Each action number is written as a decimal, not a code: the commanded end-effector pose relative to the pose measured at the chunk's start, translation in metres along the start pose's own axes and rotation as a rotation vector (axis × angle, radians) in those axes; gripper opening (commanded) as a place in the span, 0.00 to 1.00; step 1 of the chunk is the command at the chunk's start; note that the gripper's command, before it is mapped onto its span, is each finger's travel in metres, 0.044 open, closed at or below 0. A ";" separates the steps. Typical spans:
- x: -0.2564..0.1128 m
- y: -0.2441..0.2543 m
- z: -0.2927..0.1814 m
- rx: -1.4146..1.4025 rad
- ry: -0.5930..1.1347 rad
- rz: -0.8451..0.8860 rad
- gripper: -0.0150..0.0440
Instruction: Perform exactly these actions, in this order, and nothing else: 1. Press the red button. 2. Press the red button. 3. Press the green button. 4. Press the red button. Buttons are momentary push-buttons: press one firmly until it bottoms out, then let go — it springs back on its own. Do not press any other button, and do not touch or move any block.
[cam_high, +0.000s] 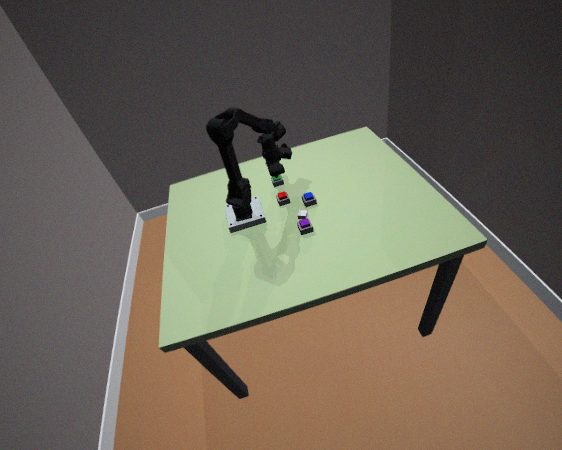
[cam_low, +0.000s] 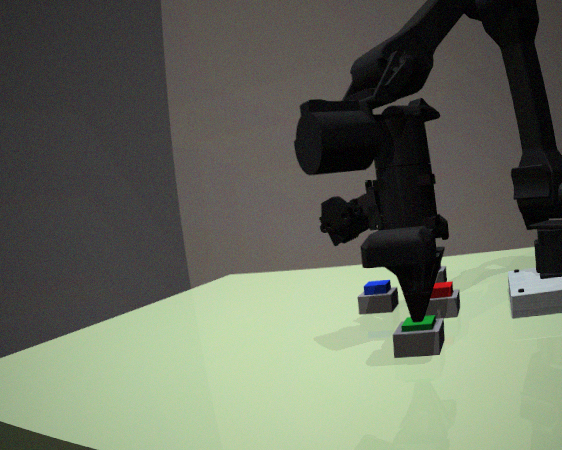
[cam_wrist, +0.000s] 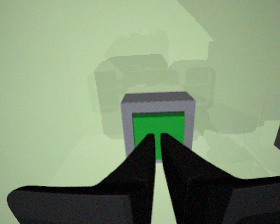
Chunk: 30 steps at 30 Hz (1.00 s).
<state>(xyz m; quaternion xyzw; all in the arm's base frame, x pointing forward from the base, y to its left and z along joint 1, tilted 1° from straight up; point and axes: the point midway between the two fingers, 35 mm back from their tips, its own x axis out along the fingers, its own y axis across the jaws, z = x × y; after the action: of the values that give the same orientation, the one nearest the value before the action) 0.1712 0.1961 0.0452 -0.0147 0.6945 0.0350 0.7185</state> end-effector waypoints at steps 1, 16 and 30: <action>0.002 -0.001 0.000 0.004 0.002 -0.006 0.29; -0.040 0.000 0.001 0.003 0.002 -0.005 0.29; -0.096 -0.032 0.007 0.004 0.002 -0.009 0.29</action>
<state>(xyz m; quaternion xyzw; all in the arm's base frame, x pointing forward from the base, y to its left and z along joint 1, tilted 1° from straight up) 0.1716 0.1859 0.1347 -0.0204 0.6976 0.0326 0.7155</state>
